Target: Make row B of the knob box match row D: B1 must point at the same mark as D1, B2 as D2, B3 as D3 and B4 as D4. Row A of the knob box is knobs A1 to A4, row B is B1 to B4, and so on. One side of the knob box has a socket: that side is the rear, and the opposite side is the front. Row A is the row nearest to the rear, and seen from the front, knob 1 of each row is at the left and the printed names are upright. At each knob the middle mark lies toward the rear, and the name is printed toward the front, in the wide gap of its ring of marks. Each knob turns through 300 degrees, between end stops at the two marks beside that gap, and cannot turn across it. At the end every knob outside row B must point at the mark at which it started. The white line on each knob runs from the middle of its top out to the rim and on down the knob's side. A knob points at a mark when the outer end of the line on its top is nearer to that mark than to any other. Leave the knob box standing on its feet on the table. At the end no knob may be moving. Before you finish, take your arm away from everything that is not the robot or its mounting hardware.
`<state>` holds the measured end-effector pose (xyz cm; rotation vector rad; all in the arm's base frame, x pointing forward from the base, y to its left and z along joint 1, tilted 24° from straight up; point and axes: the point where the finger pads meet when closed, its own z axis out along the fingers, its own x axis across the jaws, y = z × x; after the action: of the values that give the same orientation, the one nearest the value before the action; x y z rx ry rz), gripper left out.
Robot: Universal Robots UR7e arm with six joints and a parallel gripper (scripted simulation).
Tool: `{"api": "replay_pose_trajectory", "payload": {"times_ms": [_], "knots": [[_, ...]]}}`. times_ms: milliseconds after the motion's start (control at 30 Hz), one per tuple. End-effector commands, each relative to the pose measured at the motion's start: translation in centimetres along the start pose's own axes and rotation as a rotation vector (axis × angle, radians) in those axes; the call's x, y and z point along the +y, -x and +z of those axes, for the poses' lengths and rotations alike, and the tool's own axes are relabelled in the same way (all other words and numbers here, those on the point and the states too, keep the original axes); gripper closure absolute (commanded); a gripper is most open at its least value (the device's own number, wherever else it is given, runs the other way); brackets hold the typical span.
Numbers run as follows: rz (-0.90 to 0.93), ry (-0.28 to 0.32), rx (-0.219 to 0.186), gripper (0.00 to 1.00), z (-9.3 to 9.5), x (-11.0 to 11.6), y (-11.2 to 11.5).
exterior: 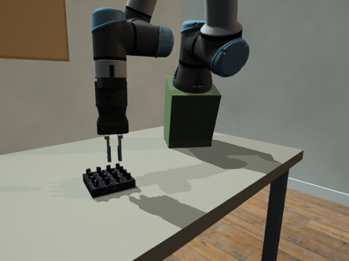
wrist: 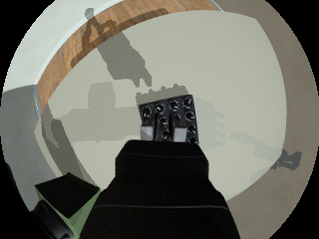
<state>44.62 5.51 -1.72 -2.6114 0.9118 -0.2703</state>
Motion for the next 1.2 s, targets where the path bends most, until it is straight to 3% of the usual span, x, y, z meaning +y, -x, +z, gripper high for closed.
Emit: {"api": "replay_pose_trajectory", "payload": {"times_ms": [0, 1167], "knots": [[-0.156, -0.006, -0.001, 0.54, -0.26, -0.11, -0.19], [-0.919, -0.006, 0.001, 0.54, -0.91, 0.52, -0.01]]}}
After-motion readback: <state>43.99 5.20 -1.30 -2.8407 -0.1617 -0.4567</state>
